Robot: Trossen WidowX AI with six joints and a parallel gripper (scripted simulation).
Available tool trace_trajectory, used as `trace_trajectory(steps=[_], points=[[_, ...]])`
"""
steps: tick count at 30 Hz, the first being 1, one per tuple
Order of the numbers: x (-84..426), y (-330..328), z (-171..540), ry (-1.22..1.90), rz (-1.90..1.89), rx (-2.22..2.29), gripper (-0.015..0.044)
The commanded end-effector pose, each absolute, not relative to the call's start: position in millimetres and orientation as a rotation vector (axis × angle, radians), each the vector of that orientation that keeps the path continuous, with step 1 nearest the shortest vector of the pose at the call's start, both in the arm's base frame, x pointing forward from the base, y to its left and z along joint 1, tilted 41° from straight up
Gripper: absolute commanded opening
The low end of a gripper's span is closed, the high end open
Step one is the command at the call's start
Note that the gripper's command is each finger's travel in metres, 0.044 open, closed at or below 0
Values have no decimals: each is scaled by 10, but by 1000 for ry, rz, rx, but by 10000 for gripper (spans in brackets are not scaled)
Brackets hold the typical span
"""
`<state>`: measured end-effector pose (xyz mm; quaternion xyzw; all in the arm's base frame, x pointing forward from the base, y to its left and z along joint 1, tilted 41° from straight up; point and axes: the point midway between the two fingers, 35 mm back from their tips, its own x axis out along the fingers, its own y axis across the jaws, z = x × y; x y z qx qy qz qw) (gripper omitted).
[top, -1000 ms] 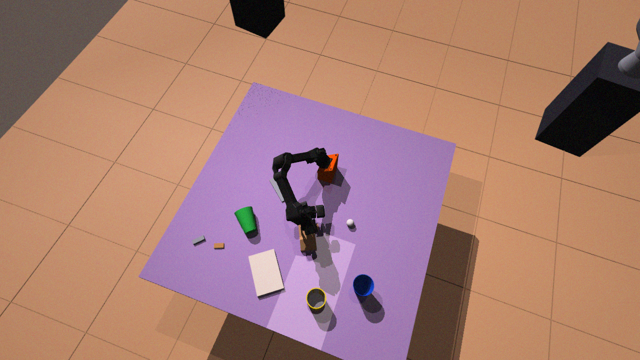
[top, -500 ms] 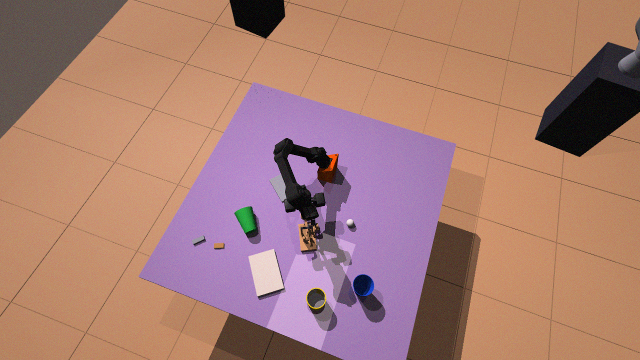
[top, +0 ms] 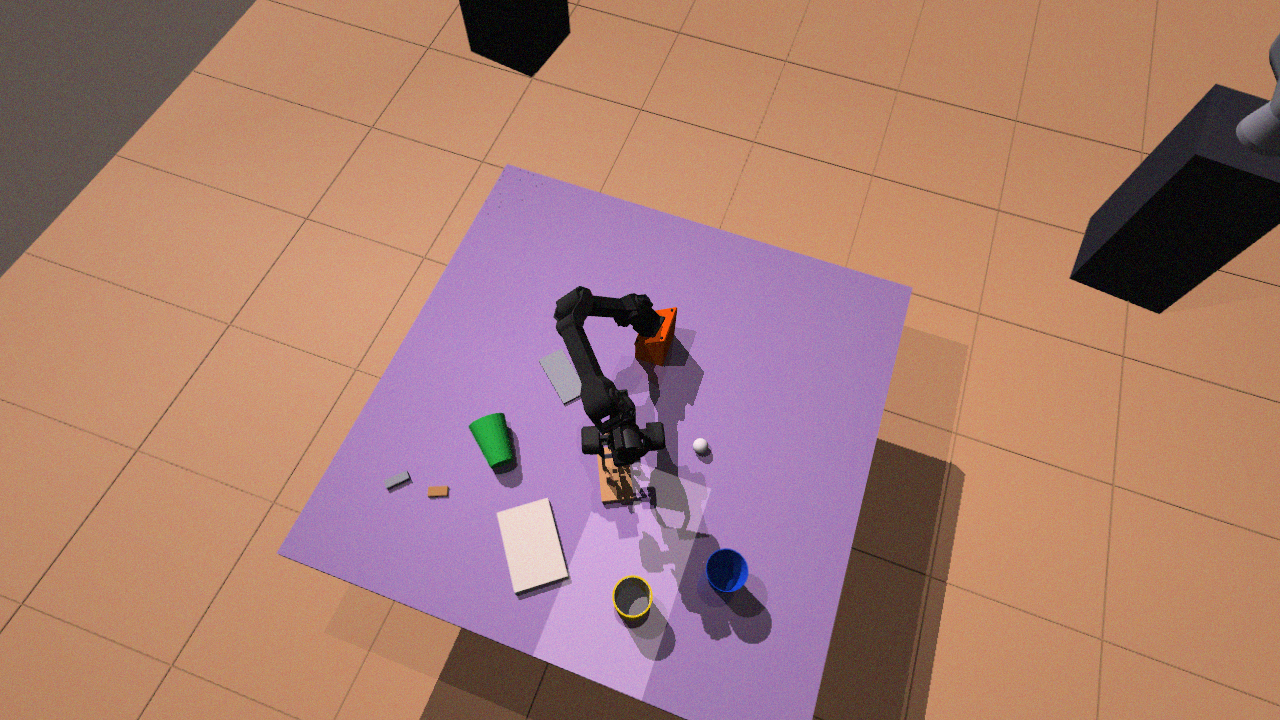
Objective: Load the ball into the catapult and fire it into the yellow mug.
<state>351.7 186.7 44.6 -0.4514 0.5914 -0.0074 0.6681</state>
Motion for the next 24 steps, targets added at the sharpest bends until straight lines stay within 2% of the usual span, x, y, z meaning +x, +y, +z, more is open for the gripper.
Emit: trace_trajectory(steps=[1, 16, 24], points=[[3784, 2151, 391, 1205, 7, -971, 440], [4660, 3220, 417, 751, 61, -761, 440], [4728, 3316, 440, 709, 63, -739, 440]])
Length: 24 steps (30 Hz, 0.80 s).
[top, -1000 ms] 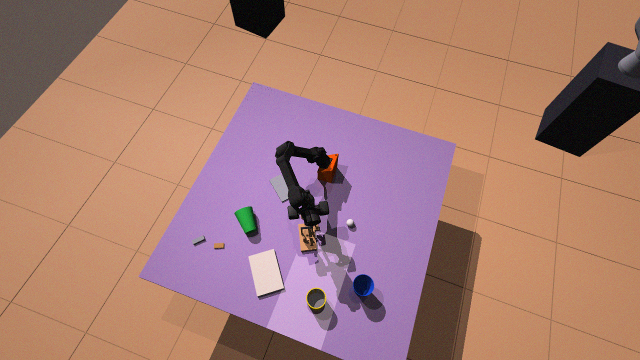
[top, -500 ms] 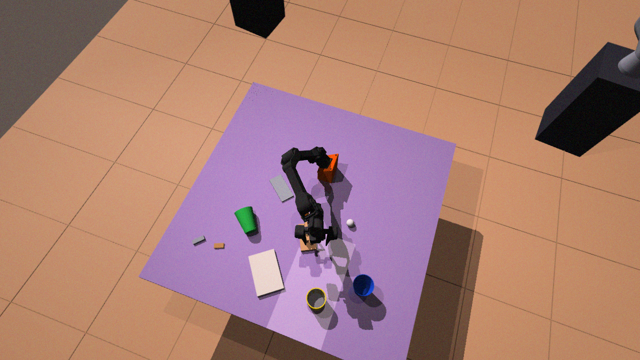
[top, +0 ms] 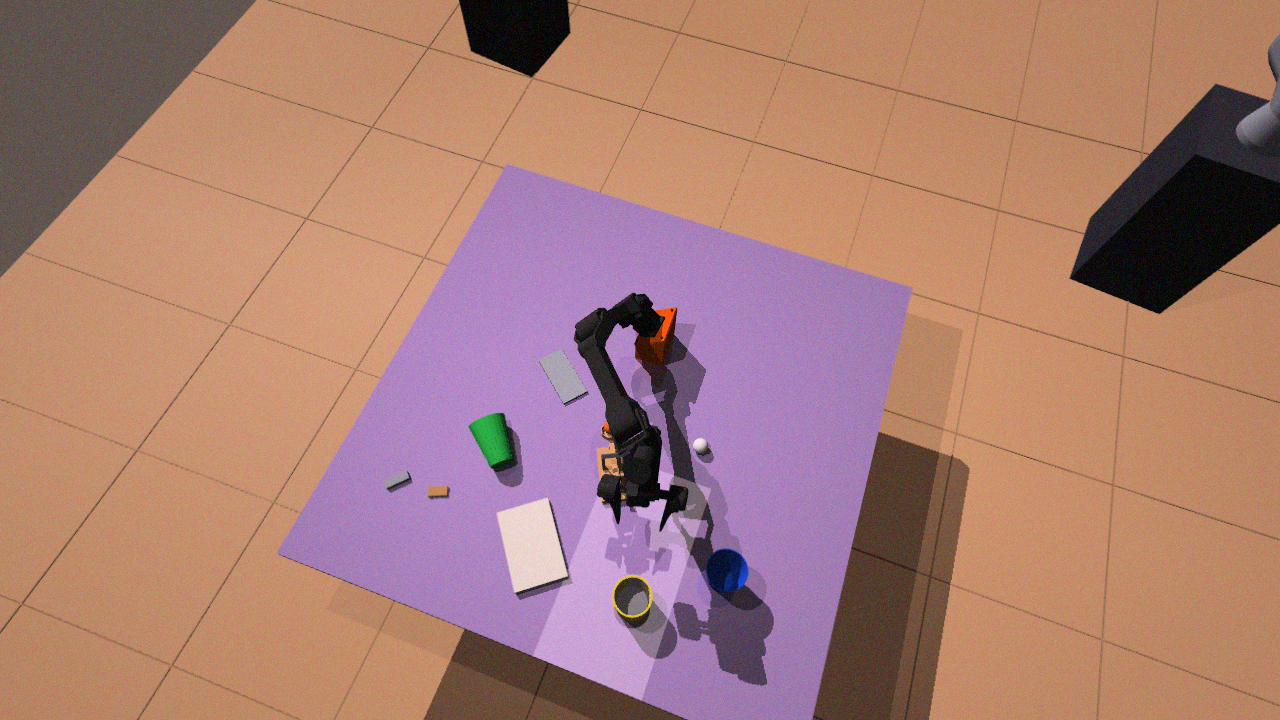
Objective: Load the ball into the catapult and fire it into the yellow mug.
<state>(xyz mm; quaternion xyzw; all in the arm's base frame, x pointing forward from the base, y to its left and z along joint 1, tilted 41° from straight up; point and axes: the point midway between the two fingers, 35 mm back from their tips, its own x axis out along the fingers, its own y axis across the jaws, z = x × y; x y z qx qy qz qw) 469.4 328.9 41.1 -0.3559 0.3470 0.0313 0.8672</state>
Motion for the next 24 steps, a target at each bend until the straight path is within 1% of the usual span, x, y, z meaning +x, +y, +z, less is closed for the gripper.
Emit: trace_trajectory(steps=[1, 15, 24], points=[[4728, 3316, 440, 709, 63, -739, 440], [4728, 3316, 440, 709, 63, -739, 440], [4728, 3316, 440, 709, 63, -739, 204]])
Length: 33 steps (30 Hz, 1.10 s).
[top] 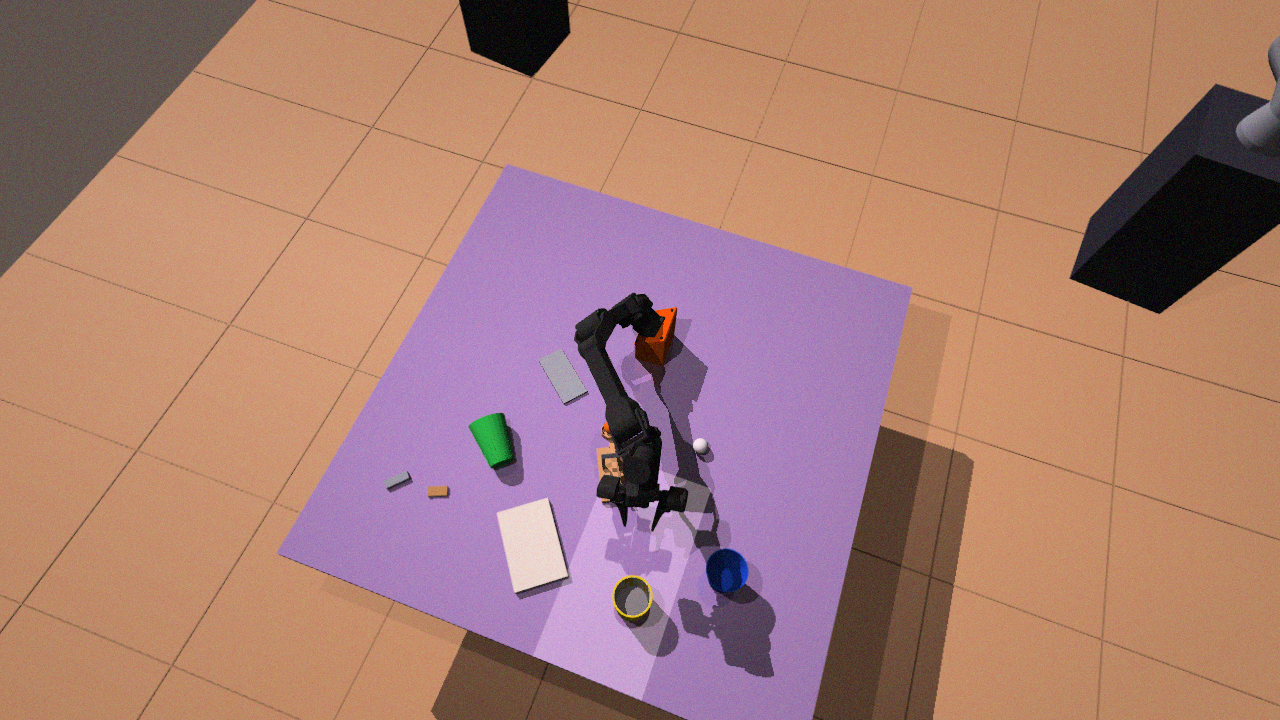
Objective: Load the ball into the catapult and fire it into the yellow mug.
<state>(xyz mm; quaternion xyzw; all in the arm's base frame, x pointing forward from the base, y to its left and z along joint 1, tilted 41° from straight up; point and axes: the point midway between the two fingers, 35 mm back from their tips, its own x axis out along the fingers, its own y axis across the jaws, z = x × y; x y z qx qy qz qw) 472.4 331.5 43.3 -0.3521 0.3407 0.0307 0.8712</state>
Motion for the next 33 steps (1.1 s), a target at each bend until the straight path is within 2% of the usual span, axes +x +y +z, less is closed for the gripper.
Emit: trace_trajectory(steps=[1, 8, 19, 33], points=[[4728, 3316, 440, 709, 63, -739, 177], [4728, 3316, 440, 709, 63, -739, 0], [4700, 3298, 408, 721, 63, -758, 0], [4112, 2860, -103, 945, 81, -1166, 0]])
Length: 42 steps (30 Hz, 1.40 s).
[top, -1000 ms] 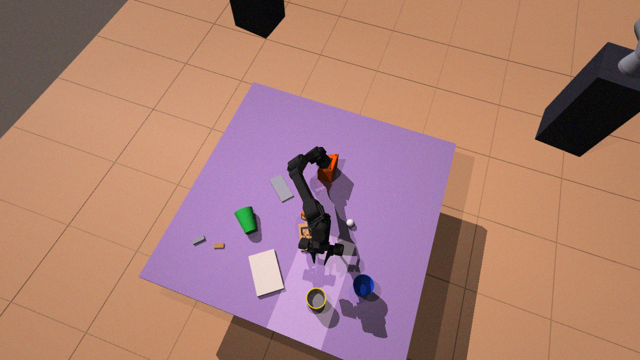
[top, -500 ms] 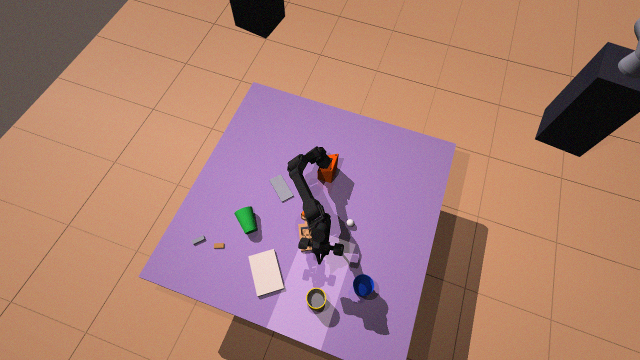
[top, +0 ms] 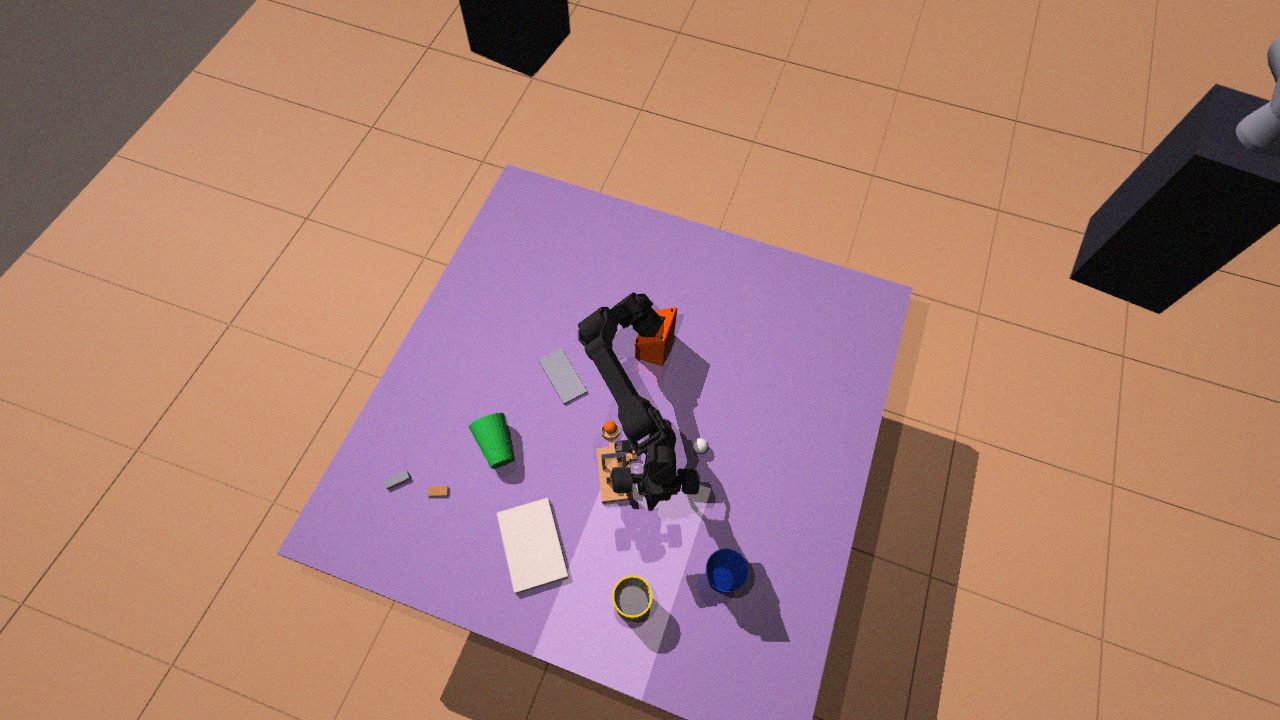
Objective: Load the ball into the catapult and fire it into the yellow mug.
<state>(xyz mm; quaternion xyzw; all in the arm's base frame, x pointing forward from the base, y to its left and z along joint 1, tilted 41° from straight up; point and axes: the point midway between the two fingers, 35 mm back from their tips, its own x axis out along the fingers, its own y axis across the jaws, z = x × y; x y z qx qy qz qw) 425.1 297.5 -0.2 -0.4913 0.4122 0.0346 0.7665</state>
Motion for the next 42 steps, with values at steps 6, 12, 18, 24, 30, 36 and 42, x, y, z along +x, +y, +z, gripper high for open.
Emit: trace_trajectory(steps=[6, 12, 18, 24, 30, 36, 42], points=[[3858, 2646, -238, 1034, 96, -1349, 0], [3612, 2428, -323, 1119, 116, -1536, 0], [3382, 2211, -360, 1200, 141, -1726, 0], [3169, 2002, -354, 1276, 171, -1918, 0], [2978, 1806, -310, 1347, 206, -2113, 0], [2811, 1627, -234, 1413, 246, -2310, 0], [2668, 1471, -132, 1474, 292, -2509, 0]])
